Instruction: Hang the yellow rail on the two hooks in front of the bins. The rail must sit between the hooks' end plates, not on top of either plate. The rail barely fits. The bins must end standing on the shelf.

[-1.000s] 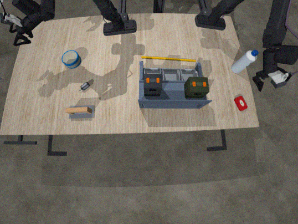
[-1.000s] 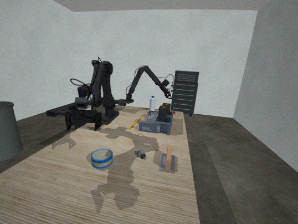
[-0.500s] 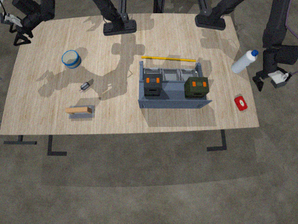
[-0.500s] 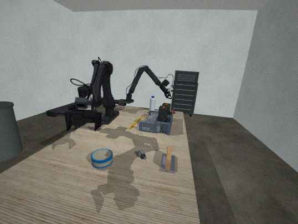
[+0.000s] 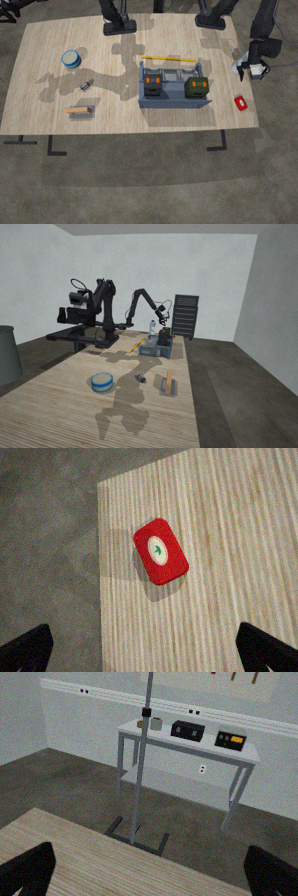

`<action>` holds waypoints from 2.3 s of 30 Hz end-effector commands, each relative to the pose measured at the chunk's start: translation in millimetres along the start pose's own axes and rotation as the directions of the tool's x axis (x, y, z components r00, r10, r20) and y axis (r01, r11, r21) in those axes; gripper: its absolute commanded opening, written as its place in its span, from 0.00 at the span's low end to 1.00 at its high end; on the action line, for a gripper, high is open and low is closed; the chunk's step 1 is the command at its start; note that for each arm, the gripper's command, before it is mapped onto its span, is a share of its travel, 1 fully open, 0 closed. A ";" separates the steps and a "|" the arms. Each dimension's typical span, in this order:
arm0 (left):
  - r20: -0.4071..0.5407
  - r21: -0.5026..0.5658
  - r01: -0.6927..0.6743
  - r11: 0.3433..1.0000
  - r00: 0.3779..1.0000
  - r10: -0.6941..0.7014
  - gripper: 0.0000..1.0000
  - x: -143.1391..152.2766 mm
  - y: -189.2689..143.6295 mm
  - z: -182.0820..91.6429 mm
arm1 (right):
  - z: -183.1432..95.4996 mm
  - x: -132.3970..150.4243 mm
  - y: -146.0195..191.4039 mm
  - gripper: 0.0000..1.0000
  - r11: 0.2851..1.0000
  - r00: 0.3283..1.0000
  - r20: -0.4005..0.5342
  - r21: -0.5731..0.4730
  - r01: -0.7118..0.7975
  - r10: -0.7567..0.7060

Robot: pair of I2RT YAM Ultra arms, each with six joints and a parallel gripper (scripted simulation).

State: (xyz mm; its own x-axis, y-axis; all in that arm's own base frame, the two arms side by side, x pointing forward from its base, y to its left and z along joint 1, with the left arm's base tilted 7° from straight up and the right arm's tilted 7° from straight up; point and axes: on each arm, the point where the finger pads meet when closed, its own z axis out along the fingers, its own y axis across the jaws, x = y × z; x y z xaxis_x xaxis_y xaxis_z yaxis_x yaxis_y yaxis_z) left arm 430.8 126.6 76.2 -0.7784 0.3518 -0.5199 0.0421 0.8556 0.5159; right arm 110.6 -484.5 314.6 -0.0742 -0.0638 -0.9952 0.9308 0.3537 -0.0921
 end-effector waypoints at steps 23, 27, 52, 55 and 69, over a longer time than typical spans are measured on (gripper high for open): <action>0.168 0.453 -0.744 0.492 0.613 0.772 1.00 47.9 -267.6 -169.1 | -118.5 -124.0 -60.1 1.00 0.954 0.997 0.051 0.294 -0.065 0.052; 0.238 0.508 -0.807 0.300 0.467 0.852 1.00 63.7 -322.0 -201.5 | -141.7 -138.8 -63.8 1.00 0.941 0.996 0.069 0.331 -0.074 0.054; 0.386 0.540 -0.842 -0.009 0.238 0.891 1.00 78.6 -400.8 -257.8 | -145.6 -141.1 -64.3 1.00 0.938 0.996 0.072 0.337 -0.076 0.054; 0.391 0.536 -0.844 -0.010 0.239 0.889 1.00 77.6 -401.8 -258.1 | -145.6 -141.1 -64.3 1.00 0.938 0.996 0.072 0.337 -0.076 0.054; 0.402 0.532 -0.846 -0.013 0.239 0.884 1.00 75.2 -403.5 -262.0 | -145.6 -141.1 -64.3 1.00 0.938 0.996 0.072 0.337 -0.076 0.054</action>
State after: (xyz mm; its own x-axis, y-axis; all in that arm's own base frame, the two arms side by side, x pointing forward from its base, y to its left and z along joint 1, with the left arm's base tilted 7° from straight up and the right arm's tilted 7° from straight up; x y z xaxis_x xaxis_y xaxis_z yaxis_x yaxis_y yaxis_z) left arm 187.8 -271.0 -13.6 0.0827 0.9887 0.1249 0.9952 -0.0885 0.0416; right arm 16.1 -368.9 445.2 -0.0038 -0.0978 -0.9952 0.9988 0.0473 -0.0085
